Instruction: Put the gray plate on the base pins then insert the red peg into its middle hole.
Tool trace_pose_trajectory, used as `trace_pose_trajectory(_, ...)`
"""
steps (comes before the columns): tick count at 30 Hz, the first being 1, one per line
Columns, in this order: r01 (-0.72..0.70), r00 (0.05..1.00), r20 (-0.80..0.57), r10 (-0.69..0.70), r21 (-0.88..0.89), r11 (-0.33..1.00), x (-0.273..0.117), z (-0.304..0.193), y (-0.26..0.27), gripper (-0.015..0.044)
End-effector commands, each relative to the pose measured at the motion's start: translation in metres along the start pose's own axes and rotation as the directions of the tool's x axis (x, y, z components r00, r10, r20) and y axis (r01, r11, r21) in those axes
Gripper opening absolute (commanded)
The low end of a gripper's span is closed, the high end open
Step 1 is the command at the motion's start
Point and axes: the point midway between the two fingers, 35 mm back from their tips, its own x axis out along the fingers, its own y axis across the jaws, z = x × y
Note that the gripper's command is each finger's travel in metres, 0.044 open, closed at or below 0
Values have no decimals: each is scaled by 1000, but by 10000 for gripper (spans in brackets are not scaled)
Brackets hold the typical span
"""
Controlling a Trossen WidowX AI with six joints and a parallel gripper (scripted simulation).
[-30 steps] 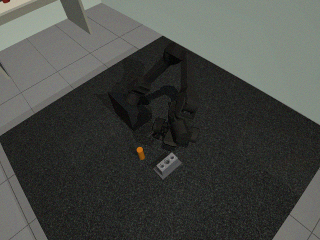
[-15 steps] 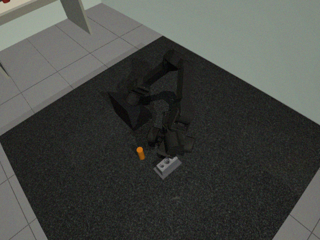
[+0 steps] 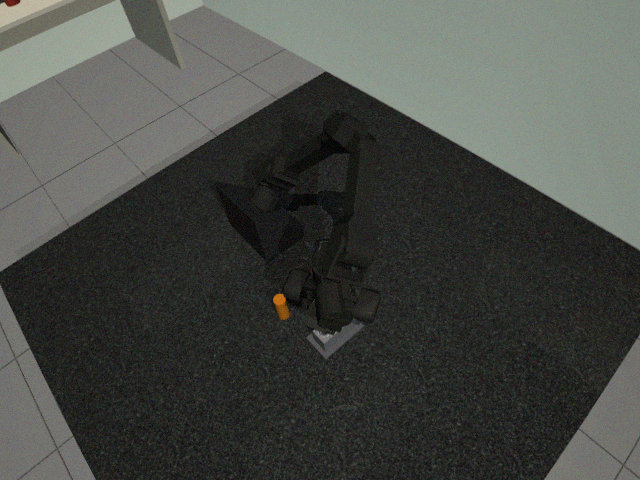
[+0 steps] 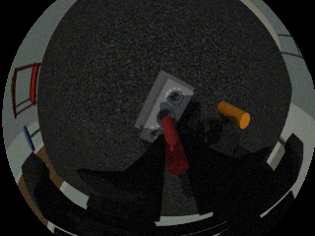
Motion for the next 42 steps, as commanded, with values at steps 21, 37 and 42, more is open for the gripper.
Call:
trace_pose_trajectory(21,-2,1000,8,2,-12,1000,-2,2,2,0)
trace_pose_trajectory(37,-3,1000,6,3,-7,1000,2,2,2,0)
trace_pose_trajectory(42,-3,1000,7,3,-10,1000,10,2,2,0)
